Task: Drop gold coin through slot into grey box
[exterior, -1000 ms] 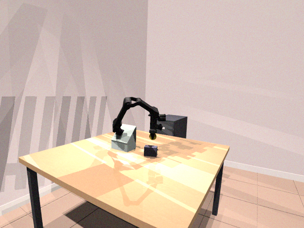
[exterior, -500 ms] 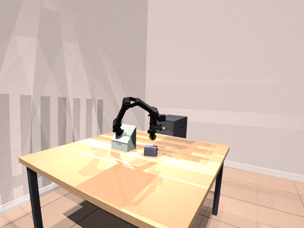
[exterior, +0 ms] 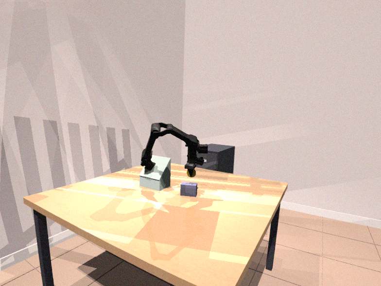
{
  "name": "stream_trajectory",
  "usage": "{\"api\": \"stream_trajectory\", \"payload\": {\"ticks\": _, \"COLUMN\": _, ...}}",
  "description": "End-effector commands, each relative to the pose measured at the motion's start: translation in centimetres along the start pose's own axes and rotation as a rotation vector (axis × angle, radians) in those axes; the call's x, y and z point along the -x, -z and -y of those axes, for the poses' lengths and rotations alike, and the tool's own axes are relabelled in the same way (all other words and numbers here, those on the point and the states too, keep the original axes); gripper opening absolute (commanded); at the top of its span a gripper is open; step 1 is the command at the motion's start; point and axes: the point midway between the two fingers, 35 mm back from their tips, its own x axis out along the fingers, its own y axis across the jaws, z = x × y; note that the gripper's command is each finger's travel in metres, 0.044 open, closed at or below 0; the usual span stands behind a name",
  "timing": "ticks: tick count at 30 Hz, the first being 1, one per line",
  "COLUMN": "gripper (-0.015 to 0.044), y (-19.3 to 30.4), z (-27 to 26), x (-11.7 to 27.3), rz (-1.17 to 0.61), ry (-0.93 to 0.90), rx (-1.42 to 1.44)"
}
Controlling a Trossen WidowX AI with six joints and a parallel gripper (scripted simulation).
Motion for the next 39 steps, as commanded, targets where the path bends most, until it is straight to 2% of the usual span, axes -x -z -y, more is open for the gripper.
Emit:
{"api": "stream_trajectory", "payload": {"ticks": 1, "gripper": 0.0000, "y": -0.1, "z": 0.9, "x": 0.2, "rz": 0.008, "ry": 0.002, "rx": -0.002}}
{"api": "stream_trajectory", "payload": {"ticks": 26, "gripper": 0.0000, "y": 0.1, "z": 7.1, "x": 0.1, "rz": 0.000, "ry": 0.013, "rx": 0.001}}
{"api": "stream_trajectory", "payload": {"ticks": 39, "gripper": 0.0000, "y": 0.1, "z": 6.8, "x": -0.1, "rz": -0.005, "ry": 0.010, "rx": -0.002}}
